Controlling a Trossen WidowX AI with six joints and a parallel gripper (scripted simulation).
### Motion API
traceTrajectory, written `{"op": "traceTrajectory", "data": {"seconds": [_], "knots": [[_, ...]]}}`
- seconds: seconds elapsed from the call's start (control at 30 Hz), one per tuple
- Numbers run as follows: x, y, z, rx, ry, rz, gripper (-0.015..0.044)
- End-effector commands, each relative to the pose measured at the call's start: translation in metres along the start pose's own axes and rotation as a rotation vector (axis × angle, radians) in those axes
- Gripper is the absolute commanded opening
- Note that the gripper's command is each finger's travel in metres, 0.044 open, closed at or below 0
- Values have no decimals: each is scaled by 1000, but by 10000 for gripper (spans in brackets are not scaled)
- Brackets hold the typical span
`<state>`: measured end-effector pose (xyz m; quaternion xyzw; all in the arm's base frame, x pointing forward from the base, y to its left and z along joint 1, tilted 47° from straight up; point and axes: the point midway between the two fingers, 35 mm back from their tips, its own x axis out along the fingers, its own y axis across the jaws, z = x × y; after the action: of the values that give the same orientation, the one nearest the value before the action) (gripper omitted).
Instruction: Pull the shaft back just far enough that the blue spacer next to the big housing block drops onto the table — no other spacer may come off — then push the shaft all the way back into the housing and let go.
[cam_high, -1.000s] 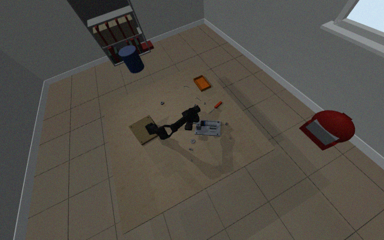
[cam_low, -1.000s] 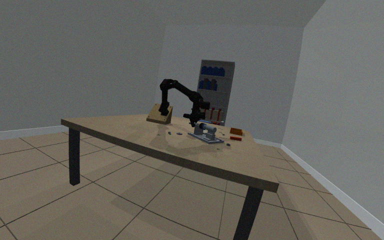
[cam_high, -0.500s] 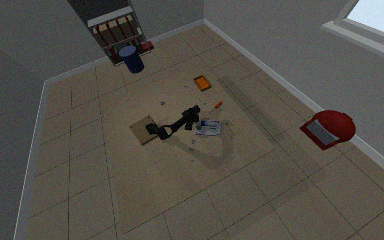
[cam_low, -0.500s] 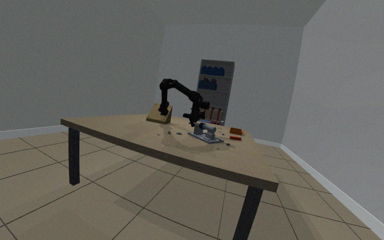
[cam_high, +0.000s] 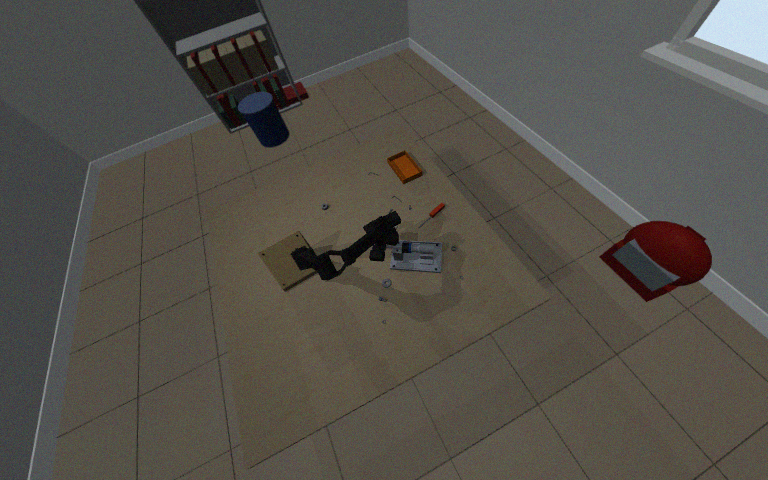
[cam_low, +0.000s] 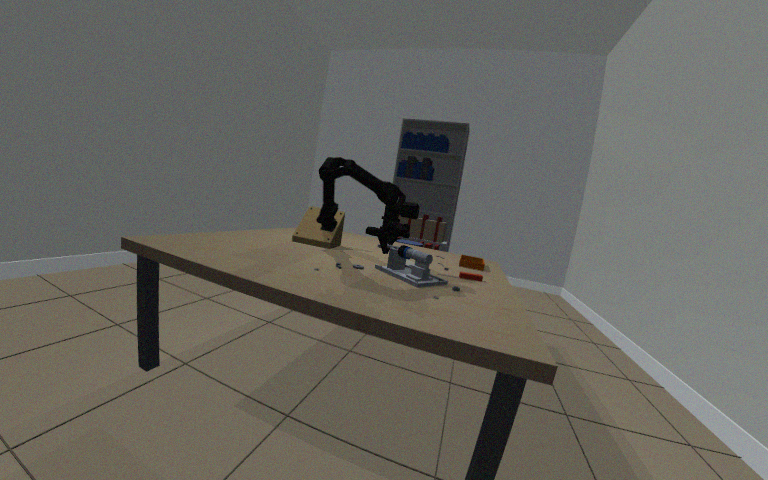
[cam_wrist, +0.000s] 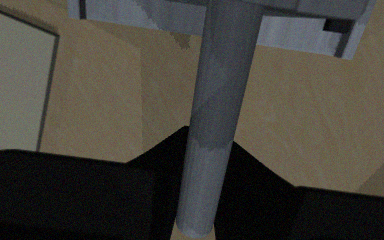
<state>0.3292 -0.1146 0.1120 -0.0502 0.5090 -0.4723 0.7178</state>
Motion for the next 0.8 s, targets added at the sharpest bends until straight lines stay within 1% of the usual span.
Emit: {"op": "traceTrajectory", "data": {"seconds": [0.0,0.77], "knots": [[0,0,0,3,-1,-2,0],[0,0,-3,3,-1,-2,0]]}}
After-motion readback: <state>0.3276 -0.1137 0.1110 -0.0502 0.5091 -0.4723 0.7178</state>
